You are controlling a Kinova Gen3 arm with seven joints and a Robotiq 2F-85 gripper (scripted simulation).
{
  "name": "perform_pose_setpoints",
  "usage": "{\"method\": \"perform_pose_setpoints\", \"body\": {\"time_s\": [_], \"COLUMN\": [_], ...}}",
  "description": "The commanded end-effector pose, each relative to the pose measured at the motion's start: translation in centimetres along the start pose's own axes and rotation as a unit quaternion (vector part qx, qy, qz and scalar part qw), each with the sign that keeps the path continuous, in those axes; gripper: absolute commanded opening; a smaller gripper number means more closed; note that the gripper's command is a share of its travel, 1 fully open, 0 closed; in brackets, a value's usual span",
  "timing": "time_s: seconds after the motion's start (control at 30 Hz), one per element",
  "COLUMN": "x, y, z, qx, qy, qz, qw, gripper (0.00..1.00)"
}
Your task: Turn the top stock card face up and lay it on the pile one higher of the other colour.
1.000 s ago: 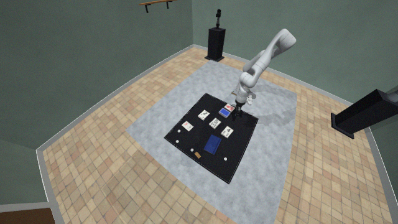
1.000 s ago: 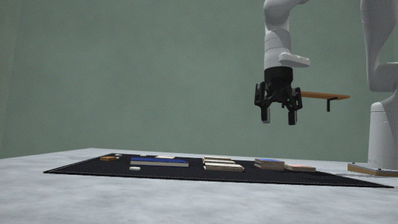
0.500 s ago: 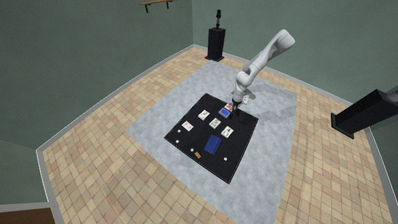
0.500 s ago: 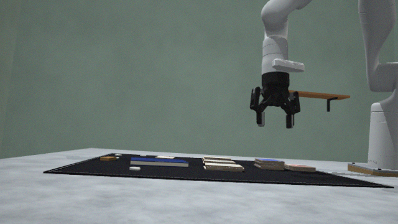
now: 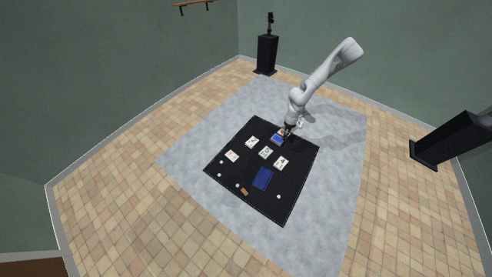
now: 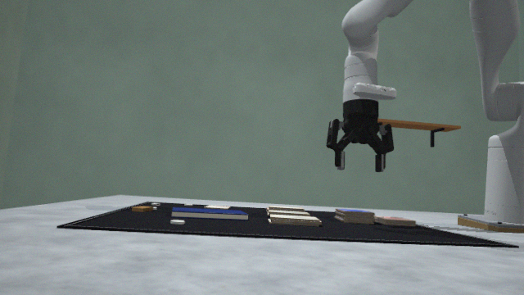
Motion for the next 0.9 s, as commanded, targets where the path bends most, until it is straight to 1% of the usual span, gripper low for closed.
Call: {"method": "perform_pose_setpoints", "body": {"time_s": [0.0,0.17,0.2,0.5,0.53,0.7,0.73,0.87], "x": [-0.9,-0.9,-1.8,-1.8,-2.4,-2.4,-3.0,-3.0], "y": [-0.2,-0.2,-0.4,-0.4,-0.6,-0.6,-0.7,-0.7], "z": [-0.5,-0.5,-1.0,-1.0,-1.4,-1.4,-1.7,-1.7], "qx": [-0.001,-0.001,-0.003,-0.003,-0.004,-0.004,-0.005,-0.005], "qy": [-0.022,-0.022,-0.045,-0.045,-0.065,-0.065,-0.081,-0.081], "qz": [-0.003,-0.003,-0.005,-0.005,-0.007,-0.007,-0.009,-0.009], "qw": [1.000,1.000,0.999,0.999,0.998,0.998,0.997,0.997], "gripper": [1.00,1.00,1.00,1.00,1.00,1.00,1.00,1.00]}}
Point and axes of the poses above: the point where the finger pads meet when closed, its own y axis back along the fingers, its own z axis across the jaws, x = y × z, the point moved 8 cm from there along y, back along the fingers, and after that the axes turned 11 degrees about y, right-handed, at the moved point
